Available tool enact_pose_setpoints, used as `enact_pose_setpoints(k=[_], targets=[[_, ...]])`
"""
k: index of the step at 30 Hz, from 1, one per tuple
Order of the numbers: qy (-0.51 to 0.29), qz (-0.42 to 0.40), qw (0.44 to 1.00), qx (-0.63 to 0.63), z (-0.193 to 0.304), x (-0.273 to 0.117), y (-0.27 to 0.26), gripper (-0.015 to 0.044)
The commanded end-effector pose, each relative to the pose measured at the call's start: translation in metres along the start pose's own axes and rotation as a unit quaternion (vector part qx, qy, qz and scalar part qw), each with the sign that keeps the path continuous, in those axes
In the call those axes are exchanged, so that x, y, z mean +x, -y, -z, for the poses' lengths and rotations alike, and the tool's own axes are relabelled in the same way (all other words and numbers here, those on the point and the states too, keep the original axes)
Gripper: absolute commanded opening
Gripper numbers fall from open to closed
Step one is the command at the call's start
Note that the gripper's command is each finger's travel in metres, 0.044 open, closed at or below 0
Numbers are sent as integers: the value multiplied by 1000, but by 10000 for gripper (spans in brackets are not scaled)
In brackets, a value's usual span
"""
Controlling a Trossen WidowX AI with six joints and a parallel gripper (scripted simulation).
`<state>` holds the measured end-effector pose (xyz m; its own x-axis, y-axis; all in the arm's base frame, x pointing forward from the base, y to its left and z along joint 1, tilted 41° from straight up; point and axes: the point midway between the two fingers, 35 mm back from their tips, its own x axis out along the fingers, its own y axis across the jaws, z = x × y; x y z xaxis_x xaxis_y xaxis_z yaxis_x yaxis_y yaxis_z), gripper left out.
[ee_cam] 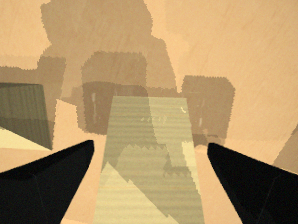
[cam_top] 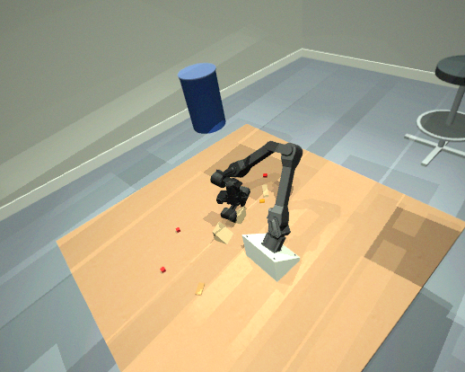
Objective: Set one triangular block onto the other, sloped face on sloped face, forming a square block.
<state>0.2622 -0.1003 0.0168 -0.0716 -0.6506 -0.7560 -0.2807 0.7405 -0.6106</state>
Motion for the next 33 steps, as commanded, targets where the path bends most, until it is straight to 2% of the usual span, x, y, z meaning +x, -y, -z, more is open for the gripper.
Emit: enact_pose_setpoints(k=[1,7,13,20,29,33], targets=[[-3,1,1000,-4,3,8,-2,440],[-3,2,1000,-4,4,14,-2,440],[-3,2,1000,-4,4,14,-2,282],[-3,2,1000,-4,4,14,-2,236],[-3,1,1000,-3,3,-4,-2,0],[-3,1,1000,-2,4,-16,-2,0]])
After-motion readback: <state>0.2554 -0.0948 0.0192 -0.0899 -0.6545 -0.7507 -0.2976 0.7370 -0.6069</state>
